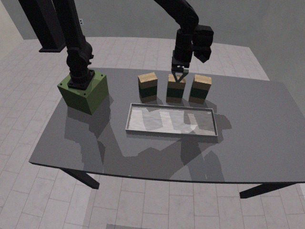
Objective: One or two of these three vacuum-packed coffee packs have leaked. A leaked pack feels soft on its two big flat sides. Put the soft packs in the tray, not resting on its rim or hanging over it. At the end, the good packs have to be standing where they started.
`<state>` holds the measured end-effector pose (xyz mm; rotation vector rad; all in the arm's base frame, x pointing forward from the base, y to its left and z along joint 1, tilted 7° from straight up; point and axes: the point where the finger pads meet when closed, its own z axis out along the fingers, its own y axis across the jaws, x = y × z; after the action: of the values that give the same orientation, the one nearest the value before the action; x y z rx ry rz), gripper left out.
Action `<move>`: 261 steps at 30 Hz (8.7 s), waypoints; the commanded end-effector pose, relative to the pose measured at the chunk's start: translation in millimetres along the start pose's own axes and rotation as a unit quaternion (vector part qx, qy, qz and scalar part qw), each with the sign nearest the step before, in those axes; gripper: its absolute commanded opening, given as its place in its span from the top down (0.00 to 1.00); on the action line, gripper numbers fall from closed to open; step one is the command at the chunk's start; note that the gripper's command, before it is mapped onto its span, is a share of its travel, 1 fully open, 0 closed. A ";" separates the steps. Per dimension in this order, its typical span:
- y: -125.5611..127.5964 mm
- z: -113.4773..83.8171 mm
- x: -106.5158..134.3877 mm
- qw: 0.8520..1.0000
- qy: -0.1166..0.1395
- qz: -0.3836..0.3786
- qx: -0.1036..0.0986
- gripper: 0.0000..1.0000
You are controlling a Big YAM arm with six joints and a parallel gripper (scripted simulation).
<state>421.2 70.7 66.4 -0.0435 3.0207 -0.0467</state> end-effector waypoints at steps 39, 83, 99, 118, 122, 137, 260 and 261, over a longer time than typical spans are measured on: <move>-3.1 37.8 -10.3 1.000 -0.015 0.002 -0.002 0.22; -3.0 39.1 -9.5 1.000 -0.013 0.002 -0.001 0.75; -3.0 39.1 -9.5 1.000 -0.013 0.002 -0.001 0.75; -3.0 39.1 -9.5 1.000 -0.013 0.002 -0.001 0.22; -3.0 39.1 -9.5 1.000 -0.013 0.002 -0.001 0.22; -3.0 39.1 -9.5 1.000 -0.013 0.002 -0.001 0.22; 9.3 -11.1 -129.7 0.998 -0.015 0.063 -0.003 0.22; 9.2 -11.1 -129.7 0.998 -0.015 0.063 -0.003 0.22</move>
<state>537.4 87.4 82.9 0.1439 3.0158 -0.0368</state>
